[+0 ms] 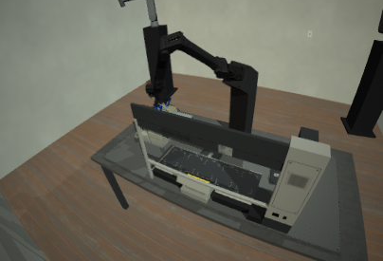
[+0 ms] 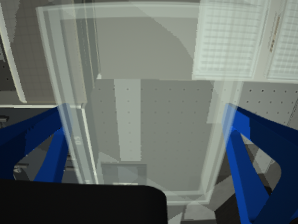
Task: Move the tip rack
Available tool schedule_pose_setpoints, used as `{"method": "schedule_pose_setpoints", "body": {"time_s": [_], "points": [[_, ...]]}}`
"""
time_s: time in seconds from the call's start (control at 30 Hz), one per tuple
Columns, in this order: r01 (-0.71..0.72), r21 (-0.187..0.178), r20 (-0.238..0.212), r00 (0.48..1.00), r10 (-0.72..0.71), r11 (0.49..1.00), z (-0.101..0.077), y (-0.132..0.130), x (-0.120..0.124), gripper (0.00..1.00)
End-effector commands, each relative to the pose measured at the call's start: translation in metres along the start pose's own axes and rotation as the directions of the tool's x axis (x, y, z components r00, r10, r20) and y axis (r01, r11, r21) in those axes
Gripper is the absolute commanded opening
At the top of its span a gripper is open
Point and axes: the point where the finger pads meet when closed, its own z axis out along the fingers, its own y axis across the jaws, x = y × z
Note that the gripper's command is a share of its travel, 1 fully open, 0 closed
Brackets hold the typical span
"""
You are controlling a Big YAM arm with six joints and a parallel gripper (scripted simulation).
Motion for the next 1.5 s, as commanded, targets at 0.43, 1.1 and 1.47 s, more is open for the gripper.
{"method": "schedule_pose_setpoints", "body": {"time_s": [0.43,1.1,1.47], "points": [[-0.001,-0.011,0.003,1.000,0.001,1.000,0.031,0.008,-0.004,0.00],[-0.003,-0.011,0.001,1.000,0.003,1.000,0.060,0.007,-0.001,0.00],[-0.004,-0.010,0.000,1.000,0.004,1.000,0.076,0.007,0.000,0.00]]}}
